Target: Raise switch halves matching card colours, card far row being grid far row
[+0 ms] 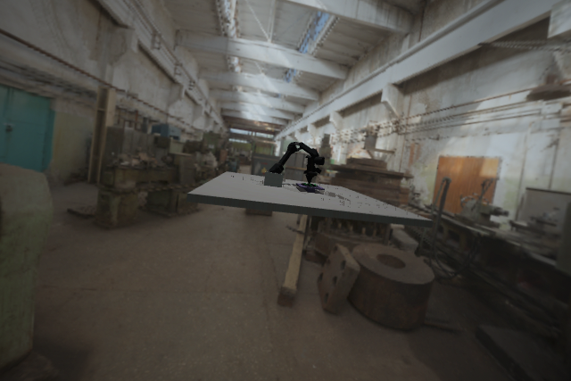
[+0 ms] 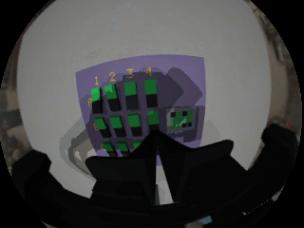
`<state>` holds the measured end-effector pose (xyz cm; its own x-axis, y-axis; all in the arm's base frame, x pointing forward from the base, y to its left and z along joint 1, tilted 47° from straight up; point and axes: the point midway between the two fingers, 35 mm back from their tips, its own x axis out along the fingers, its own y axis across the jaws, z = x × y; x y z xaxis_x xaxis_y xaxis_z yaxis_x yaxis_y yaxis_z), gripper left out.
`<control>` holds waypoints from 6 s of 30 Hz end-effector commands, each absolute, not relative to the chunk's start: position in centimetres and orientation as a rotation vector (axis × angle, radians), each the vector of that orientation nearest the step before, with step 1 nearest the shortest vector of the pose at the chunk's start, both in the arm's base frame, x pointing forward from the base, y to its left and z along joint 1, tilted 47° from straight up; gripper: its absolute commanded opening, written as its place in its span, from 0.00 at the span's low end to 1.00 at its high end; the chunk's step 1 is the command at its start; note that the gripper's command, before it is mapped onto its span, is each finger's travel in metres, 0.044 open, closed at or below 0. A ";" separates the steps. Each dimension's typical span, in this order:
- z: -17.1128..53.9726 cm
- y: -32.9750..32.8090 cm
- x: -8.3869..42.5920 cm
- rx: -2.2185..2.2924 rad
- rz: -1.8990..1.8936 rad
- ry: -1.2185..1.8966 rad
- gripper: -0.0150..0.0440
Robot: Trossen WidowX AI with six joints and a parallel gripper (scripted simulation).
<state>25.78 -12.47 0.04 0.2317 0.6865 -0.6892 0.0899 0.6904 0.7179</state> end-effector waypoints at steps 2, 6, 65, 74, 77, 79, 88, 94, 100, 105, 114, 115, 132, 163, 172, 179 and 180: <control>0.0 -12.4 25.8 0.745 0.464 1.294 0.25; 0.0 -12.4 25.8 0.745 0.464 1.294 0.25; 0.8 -13.4 25.7 0.738 0.466 1.302 0.25; 4.4 -16.0 24.3 0.741 0.473 1.321 0.25; 5.5 -14.5 22.9 0.742 0.474 1.322 0.25; 5.6 -14.3 22.8 0.742 0.474 1.322 0.25; 3.1 -11.8 23.7 0.739 0.486 1.345 0.25; 2.4 -11.1 23.9 0.739 0.487 1.344 0.25; 1.9 -10.5 24.1 0.739 0.487 1.344 0.25; 1.6 -10.2 24.1 0.739 0.487 1.344 0.25; 1.6 -10.2 24.1 0.739 0.487 1.344 0.25; 1.6 -10.2 24.1 0.739 0.487 1.344 0.25; 1.5 -10.1 24.2 0.739 0.487 1.344 0.25; 1.2 -9.9 24.3 0.739 0.487 1.344 0.25; 1.4 -10.1 24.2 0.734 0.489 1.341 0.25; 5.6 -14.3 22.8 0.742 0.474 1.322 0.25; 5.6 -14.3 22.8 0.742 0.474 1.322 0.25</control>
